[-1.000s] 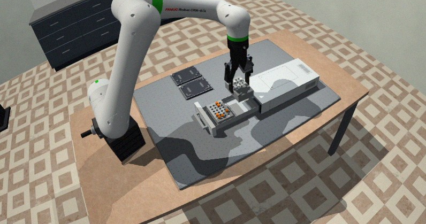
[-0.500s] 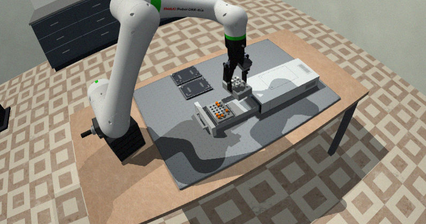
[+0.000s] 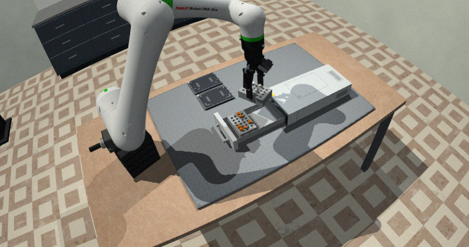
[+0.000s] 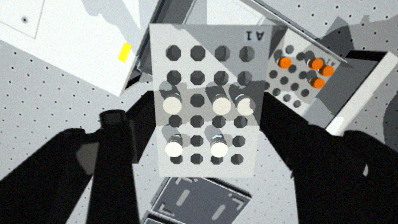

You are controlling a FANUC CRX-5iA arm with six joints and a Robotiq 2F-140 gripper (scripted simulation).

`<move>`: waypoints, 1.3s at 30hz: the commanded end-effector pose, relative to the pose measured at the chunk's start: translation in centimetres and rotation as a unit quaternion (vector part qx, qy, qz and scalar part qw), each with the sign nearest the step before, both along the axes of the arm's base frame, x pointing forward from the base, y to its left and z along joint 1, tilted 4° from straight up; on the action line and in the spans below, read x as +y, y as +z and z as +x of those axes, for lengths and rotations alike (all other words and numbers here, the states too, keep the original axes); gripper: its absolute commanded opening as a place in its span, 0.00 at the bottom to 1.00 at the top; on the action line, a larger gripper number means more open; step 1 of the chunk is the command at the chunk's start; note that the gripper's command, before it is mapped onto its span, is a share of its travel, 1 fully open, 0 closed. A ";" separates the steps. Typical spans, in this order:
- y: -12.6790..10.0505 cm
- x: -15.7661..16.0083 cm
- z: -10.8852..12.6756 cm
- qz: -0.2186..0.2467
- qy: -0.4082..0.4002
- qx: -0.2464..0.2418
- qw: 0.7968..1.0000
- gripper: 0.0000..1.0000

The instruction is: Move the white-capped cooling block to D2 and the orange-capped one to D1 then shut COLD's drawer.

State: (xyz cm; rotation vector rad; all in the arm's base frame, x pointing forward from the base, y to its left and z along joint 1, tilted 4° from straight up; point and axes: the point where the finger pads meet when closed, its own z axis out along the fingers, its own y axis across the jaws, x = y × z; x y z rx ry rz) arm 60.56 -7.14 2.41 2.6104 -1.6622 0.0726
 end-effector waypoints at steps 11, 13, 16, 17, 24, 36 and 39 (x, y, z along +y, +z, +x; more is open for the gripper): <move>-0.1 3.1 -0.8 -0.002 0.160 0.009 0.987 0.10; -0.1 3.6 -0.9 -0.002 0.186 0.010 0.982 0.10; -0.2 4.3 -1.2 -0.003 0.225 0.013 0.974 0.10; -0.2 4.6 -1.2 -0.003 0.238 0.014 0.971 0.10; -0.3 5.9 -1.6 -0.004 0.302 0.018 0.953 0.10; -0.5 9.0 -2.5 -0.006 0.450 0.027 0.893 0.10; -0.5 9.2 -2.5 -0.006 0.462 0.028 0.887 0.10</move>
